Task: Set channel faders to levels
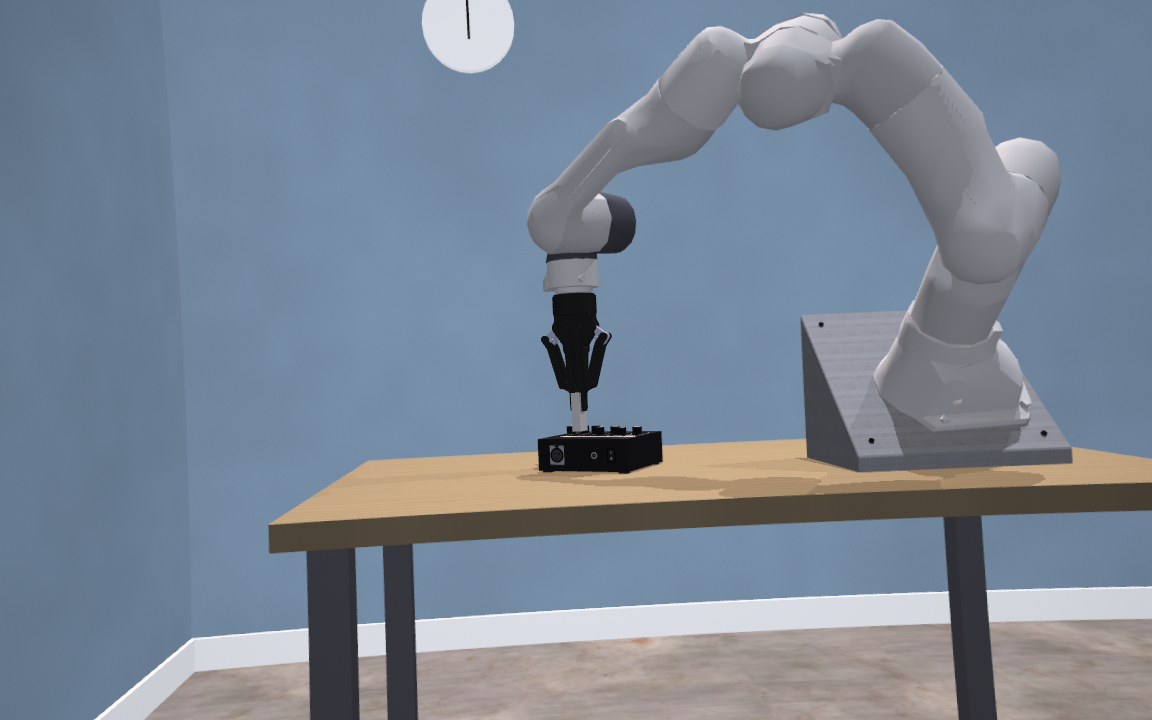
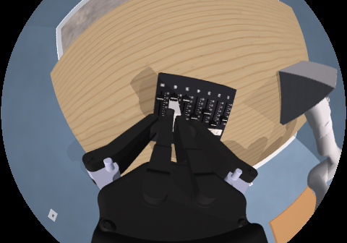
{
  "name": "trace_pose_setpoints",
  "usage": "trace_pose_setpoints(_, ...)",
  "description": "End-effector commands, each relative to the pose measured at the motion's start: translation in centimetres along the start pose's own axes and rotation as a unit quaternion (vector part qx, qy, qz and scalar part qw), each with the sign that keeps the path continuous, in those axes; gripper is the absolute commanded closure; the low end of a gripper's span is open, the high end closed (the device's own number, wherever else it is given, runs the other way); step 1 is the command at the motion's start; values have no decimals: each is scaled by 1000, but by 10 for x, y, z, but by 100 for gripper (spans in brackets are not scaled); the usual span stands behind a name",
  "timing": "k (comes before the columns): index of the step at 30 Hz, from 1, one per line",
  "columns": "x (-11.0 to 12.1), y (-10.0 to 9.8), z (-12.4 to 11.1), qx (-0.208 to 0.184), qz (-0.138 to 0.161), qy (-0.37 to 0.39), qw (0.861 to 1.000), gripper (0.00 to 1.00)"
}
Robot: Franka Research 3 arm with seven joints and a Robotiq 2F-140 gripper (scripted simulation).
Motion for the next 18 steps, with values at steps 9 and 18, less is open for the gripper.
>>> trace_pose_setpoints(9,-1,-1,-1,2,1,-1,1000,100)
trace_pose_setpoints(18,0,-1,-3,2,1,-1,1000,100)
Point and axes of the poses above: the point where the finger pads meet when closed, its own y axis out along the fingers, its own x axis across the jaws, z = x × y, the point moved 8 cm from there along -y, back along the fingers, and after that the axes turned 5 degrees about y, right-handed, at the moved point
